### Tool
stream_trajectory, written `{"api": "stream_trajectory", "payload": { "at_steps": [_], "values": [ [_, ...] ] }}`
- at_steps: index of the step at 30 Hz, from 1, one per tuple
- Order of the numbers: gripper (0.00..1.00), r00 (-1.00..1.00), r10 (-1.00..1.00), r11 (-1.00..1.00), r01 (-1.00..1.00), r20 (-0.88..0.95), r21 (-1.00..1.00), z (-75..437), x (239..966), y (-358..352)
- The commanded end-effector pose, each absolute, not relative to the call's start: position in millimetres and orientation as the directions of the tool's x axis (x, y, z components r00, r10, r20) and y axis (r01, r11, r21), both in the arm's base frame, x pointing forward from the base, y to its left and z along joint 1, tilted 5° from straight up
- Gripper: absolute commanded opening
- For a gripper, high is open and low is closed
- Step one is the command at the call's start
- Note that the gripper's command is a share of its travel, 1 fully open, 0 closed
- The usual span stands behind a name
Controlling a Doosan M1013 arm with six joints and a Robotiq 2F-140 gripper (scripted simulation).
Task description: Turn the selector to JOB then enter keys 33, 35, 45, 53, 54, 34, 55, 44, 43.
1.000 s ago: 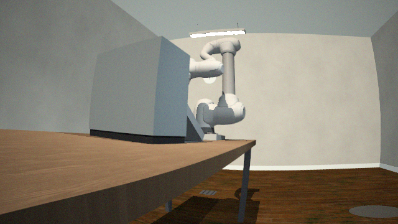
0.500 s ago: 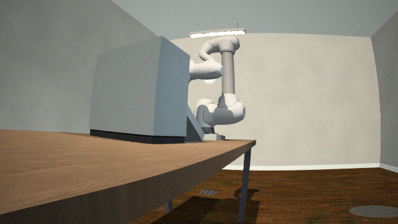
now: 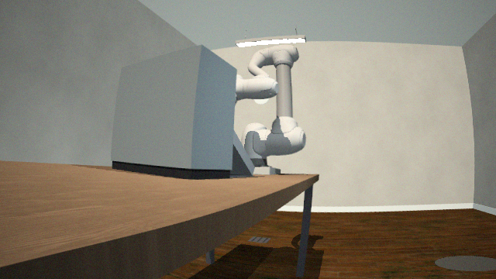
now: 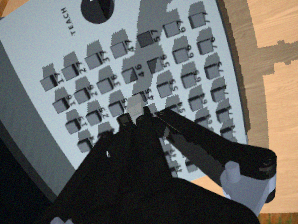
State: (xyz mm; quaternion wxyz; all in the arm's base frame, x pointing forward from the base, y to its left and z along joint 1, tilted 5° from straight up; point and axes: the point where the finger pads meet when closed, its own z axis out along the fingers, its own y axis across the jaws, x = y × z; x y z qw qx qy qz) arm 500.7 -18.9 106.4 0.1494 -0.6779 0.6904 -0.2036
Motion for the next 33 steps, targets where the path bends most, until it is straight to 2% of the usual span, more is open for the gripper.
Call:
{"api": "stream_trajectory", "payload": {
  "at_steps": [1, 33],
  "values": [
    [0.00, -0.041, -0.997, 0.003, -0.877, 0.070, -0.481, 103.6, 498.7, -20.8],
    [0.00, -0.041, -0.997, 0.003, -0.877, 0.070, -0.481, 94.0, 503.9, -21.7]
  ]
}}
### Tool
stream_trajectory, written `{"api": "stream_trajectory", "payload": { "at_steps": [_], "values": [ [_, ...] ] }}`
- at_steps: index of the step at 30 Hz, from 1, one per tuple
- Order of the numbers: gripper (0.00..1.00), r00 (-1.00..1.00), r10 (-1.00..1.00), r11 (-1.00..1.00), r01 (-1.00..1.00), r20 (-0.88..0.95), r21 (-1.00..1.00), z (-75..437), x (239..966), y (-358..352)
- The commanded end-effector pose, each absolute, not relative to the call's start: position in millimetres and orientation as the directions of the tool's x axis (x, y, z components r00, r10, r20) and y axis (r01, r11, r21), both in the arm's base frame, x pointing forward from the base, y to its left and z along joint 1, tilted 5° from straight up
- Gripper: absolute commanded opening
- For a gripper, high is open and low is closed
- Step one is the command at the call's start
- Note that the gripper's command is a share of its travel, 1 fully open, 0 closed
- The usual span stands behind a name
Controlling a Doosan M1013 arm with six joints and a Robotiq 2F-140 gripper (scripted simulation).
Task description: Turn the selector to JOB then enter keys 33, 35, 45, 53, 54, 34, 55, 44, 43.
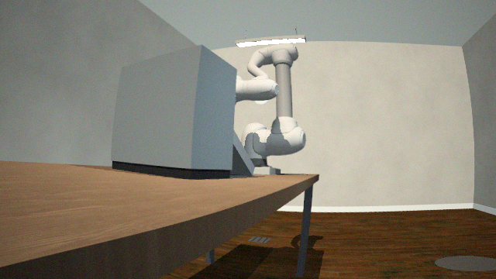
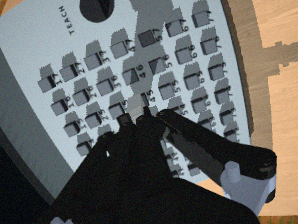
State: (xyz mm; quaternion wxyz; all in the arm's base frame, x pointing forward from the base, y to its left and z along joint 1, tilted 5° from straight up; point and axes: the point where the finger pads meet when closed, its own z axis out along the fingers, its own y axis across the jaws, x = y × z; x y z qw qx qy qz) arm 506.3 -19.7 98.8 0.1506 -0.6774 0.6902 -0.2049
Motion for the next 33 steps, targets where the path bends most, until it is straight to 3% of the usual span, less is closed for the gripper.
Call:
{"api": "stream_trajectory", "payload": {
  "at_steps": [1, 33],
  "values": [
    [0.00, -0.041, -0.997, 0.003, -0.877, 0.070, -0.481, 93.6, 504.2, -21.7],
    [0.00, -0.041, -0.997, 0.003, -0.877, 0.070, -0.481, 90.9, 505.6, -21.9]
  ]
}}
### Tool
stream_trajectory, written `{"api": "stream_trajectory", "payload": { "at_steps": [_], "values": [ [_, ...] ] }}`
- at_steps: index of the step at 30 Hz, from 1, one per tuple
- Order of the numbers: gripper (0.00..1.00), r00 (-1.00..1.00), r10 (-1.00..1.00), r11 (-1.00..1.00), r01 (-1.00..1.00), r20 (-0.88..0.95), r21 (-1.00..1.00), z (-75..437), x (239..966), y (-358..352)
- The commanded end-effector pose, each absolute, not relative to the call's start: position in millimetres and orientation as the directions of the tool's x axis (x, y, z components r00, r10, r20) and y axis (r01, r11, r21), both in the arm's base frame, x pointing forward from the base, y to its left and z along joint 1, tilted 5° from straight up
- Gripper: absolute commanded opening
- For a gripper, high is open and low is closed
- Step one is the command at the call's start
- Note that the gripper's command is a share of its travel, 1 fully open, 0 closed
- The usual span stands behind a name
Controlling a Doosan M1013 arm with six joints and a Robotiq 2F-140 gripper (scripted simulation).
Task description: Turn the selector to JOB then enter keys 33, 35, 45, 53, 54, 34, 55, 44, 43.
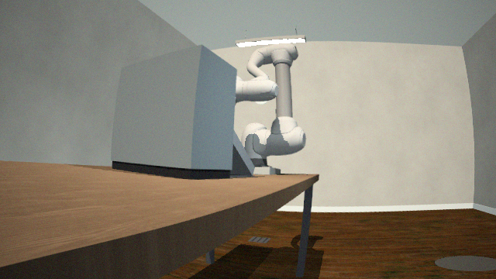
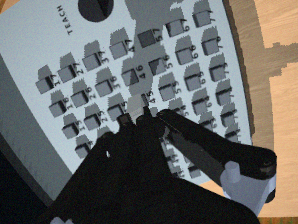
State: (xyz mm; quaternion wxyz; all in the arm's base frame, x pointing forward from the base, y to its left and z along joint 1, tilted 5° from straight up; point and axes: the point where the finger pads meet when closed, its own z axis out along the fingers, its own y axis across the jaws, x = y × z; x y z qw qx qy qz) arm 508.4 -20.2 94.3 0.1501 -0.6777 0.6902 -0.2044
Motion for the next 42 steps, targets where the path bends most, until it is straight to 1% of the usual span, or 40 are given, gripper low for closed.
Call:
{"api": "stream_trajectory", "payload": {
  "at_steps": [1, 15, 42],
  "values": [
    [0.00, -0.041, -0.997, 0.003, -0.877, 0.070, -0.481, 90.9, 505.6, -21.9],
    [0.00, -0.041, -0.997, 0.003, -0.877, 0.070, -0.481, 93.3, 504.3, -21.7],
    [0.00, -0.041, -0.997, 0.003, -0.877, 0.070, -0.481, 122.7, 488.2, -19.0]
  ]
}}
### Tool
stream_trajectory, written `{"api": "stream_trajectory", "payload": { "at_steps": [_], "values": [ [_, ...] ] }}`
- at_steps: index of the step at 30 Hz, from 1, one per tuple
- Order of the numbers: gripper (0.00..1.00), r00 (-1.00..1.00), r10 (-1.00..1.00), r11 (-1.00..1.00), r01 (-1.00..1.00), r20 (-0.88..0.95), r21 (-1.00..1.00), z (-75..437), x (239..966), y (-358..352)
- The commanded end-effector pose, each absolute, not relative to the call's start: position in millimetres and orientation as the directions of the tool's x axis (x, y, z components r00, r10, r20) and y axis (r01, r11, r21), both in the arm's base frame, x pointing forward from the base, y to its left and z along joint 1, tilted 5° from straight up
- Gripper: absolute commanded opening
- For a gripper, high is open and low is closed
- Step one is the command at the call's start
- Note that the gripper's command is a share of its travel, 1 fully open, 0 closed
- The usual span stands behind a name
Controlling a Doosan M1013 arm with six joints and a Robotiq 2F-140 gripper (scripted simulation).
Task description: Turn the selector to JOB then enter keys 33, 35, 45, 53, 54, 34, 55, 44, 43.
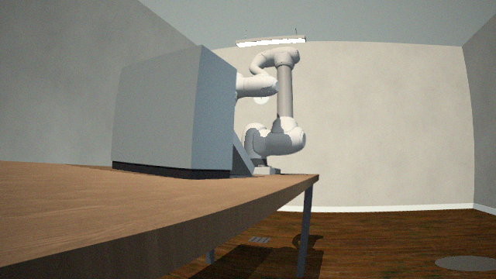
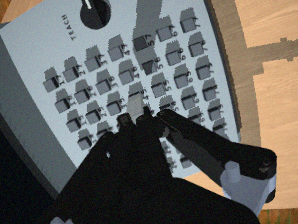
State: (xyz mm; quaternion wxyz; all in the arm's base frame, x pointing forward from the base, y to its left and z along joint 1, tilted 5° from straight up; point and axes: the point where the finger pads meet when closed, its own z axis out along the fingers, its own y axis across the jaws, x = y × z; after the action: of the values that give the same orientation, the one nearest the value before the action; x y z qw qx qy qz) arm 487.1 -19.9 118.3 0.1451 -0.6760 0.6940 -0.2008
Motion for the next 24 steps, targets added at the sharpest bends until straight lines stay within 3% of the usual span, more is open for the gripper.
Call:
{"api": "stream_trajectory", "payload": {
  "at_steps": [1, 24],
  "values": [
    [0.00, -0.041, -0.997, 0.003, -0.877, 0.070, -0.481, 122.8, 488.2, -19.0],
    [0.00, -0.041, -0.997, 0.003, -0.877, 0.070, -0.481, 106.4, 458.4, -18.9]
  ]
}}
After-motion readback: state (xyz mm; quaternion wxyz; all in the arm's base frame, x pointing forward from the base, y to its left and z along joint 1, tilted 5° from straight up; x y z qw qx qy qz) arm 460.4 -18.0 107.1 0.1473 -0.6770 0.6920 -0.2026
